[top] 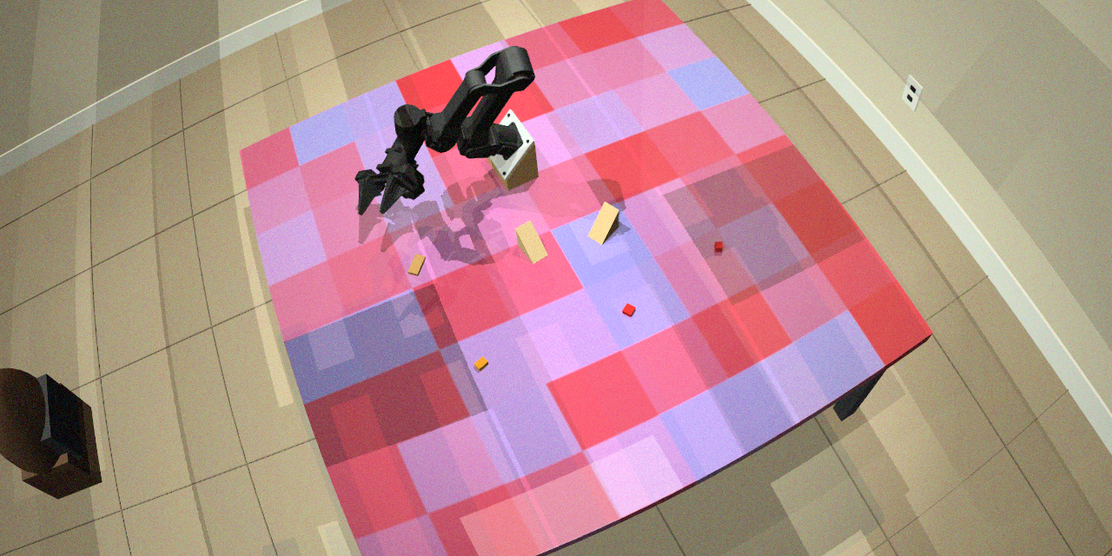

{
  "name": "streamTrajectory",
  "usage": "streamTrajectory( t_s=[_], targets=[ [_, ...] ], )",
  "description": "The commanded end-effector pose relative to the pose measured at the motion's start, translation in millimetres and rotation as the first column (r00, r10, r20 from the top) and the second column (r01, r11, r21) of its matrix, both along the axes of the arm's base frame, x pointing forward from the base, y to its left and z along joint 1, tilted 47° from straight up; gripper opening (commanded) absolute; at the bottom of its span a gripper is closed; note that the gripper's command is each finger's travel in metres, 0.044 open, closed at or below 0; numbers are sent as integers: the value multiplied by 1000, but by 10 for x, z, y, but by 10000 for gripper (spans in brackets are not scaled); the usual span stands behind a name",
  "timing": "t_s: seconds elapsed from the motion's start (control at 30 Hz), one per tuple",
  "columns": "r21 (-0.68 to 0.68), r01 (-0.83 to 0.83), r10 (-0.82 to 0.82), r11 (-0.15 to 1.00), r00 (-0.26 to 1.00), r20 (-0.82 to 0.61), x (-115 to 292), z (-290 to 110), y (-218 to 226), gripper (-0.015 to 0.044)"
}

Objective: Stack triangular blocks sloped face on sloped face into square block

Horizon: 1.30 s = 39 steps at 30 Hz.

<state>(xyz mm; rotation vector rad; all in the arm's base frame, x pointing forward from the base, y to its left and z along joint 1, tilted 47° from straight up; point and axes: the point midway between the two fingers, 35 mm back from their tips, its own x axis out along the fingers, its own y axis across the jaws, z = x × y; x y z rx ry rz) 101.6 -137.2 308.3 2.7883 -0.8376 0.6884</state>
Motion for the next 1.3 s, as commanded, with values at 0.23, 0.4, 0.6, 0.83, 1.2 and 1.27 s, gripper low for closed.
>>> streamTrajectory(
  t_s=[0.23, 0.4, 0.6, 0.83, 1.2, 1.27],
  targets=[
    [266, -213, 178, 940, 973, 149, 217, 50, -192, 440],
    [530, -362, 230, 767, 926, 299, 495, -9, -469, 440],
    [805, -469, 193, 364, 883, 427, 1114, -282, -673, 440],
    [944, -314, 117, -104, 938, 325, 1965, -970, -464, 440],
    [854, 270, 145, -445, 962, -229, 2645, -2341, 716, 440],
    [814, 380, 156, -440, 925, -347, 2633, -2570, 968, 440]
  ],
)
